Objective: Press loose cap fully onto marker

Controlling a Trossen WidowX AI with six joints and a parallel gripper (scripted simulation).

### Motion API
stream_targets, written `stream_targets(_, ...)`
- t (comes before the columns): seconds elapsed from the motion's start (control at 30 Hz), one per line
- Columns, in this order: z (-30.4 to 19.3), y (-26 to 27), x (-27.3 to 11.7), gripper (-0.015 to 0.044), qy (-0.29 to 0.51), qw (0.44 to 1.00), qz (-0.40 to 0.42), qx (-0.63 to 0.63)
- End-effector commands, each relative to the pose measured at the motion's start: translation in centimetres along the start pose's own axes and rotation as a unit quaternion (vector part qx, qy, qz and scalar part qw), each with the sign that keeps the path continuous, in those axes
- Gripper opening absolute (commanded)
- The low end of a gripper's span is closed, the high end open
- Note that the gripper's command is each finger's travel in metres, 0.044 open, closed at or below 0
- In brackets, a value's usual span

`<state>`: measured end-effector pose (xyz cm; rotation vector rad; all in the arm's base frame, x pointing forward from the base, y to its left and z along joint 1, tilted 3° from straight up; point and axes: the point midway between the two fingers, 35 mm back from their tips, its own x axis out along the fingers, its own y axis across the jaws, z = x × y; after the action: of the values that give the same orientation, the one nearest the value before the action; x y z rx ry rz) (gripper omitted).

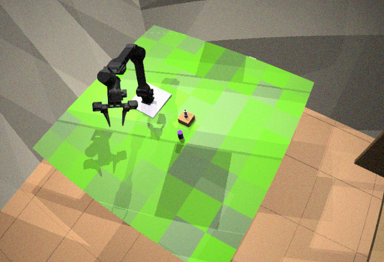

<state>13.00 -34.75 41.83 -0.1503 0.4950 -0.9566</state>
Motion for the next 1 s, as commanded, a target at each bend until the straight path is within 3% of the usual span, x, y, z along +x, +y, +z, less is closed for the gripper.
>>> stream_targets(0.0, -2.4, 4.9, 3.0, 0.0245, 0.067, 0.995, 0.069, 0.016)
stream_targets(0.3, -8.7, 18.8, 5.4, 0.0245, 0.252, 0.944, 0.214, -0.008)
stream_targets(0.6, -15.3, 30.9, 1.4, 0.0245, 0.432, 0.846, 0.289, -0.119)
stream_targets(0.8, -16.5, 32.1, 0.3, 0.0245, 0.456, 0.828, 0.292, -0.143)
stream_targets(0.97, -19.4, 33.2, 1.5, 0.0245, 0.457, 0.828, 0.292, -0.143)
